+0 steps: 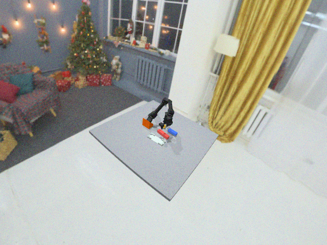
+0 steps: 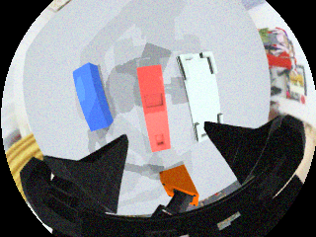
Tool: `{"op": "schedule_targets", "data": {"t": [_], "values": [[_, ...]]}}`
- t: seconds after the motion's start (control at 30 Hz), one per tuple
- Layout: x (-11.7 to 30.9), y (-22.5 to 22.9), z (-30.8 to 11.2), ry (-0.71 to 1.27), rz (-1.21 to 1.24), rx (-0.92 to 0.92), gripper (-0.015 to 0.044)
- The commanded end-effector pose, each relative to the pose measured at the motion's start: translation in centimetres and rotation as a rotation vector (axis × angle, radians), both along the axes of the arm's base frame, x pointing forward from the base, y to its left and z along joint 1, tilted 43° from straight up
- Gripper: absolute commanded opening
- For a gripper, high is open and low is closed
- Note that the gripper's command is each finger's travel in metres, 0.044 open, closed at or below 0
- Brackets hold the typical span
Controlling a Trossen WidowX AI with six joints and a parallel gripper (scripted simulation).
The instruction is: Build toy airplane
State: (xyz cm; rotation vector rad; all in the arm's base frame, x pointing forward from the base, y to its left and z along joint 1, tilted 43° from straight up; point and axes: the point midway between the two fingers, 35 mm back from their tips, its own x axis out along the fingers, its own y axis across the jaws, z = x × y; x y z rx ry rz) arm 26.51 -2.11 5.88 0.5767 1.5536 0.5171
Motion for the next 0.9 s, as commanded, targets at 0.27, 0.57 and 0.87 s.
{"op": "schedule_targets", "data": {"t": [0.27, 0.57, 0.87], "values": [[-0.2, 3.7, -3.6, 0.005, 0.009, 0.044, 0.044], [-0.3, 4.9, -4.8, 0.005, 0.009, 0.045, 0.044], [-0.3, 5.5, -5.5, 0.005, 0.009, 0.044, 0.044]]}}
